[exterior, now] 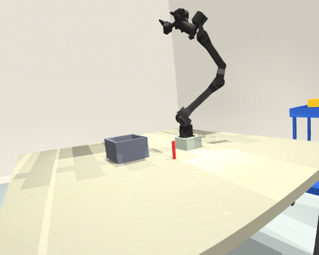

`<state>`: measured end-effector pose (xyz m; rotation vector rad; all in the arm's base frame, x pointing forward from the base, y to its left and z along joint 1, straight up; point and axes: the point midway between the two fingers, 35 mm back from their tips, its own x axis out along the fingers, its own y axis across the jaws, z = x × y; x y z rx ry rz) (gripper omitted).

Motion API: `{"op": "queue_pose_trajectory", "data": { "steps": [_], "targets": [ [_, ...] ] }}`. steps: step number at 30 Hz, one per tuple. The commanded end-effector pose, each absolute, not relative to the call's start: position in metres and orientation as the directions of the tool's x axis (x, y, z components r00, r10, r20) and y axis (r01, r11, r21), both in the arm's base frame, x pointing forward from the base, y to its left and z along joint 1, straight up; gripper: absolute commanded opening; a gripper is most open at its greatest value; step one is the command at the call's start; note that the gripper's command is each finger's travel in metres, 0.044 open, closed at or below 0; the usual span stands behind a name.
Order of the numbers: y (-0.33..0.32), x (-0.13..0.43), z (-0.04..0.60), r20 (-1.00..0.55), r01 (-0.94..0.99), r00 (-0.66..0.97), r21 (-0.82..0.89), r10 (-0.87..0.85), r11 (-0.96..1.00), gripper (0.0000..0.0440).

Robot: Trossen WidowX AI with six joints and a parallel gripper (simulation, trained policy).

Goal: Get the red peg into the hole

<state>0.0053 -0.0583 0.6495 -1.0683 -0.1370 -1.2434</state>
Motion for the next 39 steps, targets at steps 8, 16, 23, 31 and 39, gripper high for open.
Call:
{"op": "queue_pose_trajectory", "data": {
  "steps": [8, 16, 23, 31, 39],
  "targets": [
    [-0.118, 0.09, 0.585, 0.331, 0.738, 0.564, -0.613, -0.757, 0.282, 0.044],
    [-0.137, 0.145, 0.531, 0.119, 0.652, 0.673, -0.562, -0.73, 0.509, 0.044],
    [-0.136, 0.187, 0.48, -0.067, 0.563, 0.743, -0.475, -0.666, 0.676, 0.044],
    [-0.118, 0.226, 0.42, -0.277, 0.463, 0.783, -0.34, -0.558, 0.819, 0.044],
    [-0.085, 0.253, 0.358, -0.478, 0.389, 0.767, -0.184, -0.428, 0.903, 0.044]
  ]
}}
